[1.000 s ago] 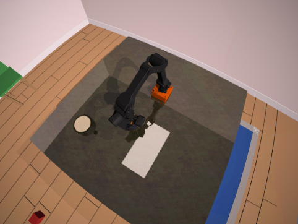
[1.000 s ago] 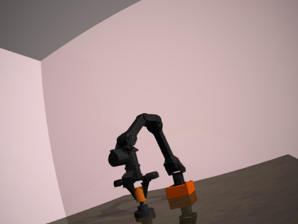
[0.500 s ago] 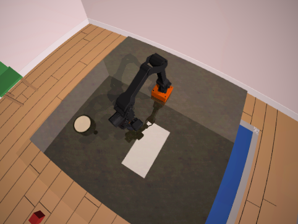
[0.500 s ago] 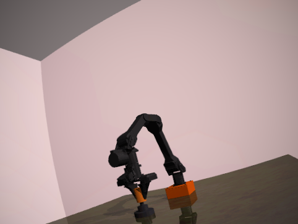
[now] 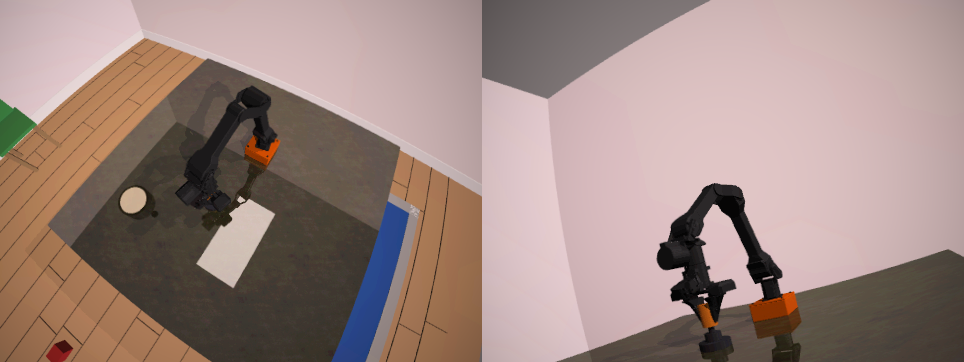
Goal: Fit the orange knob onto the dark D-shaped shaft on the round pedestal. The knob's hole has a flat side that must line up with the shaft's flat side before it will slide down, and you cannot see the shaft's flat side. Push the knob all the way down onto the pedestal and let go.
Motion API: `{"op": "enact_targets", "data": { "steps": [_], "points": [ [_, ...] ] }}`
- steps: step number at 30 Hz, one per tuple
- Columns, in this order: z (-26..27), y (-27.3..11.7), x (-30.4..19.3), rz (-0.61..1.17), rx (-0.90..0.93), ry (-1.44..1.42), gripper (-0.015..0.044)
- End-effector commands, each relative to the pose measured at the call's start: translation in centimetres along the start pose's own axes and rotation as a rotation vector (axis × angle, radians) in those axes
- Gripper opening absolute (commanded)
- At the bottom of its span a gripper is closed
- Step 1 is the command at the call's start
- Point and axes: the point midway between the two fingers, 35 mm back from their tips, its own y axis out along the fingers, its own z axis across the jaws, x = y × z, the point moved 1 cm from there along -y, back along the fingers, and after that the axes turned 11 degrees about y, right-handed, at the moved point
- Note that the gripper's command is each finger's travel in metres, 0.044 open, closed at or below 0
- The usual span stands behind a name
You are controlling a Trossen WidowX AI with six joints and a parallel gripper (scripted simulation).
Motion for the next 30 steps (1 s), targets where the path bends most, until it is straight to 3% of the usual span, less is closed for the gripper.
{"op": "enact_targets", "data": {
  "steps": [1, 20, 30],
  "points": [
    [-0.09, 0.06, -0.17, 0.0, -0.003, 0.004, 0.0],
    [-0.08, -0.46, -0.39, 0.001, -0.003, 0.004, 0.0],
    [0.04, -0.29, -0.05, 0.0, -0.003, 0.213, 0.0]
  ]
}}
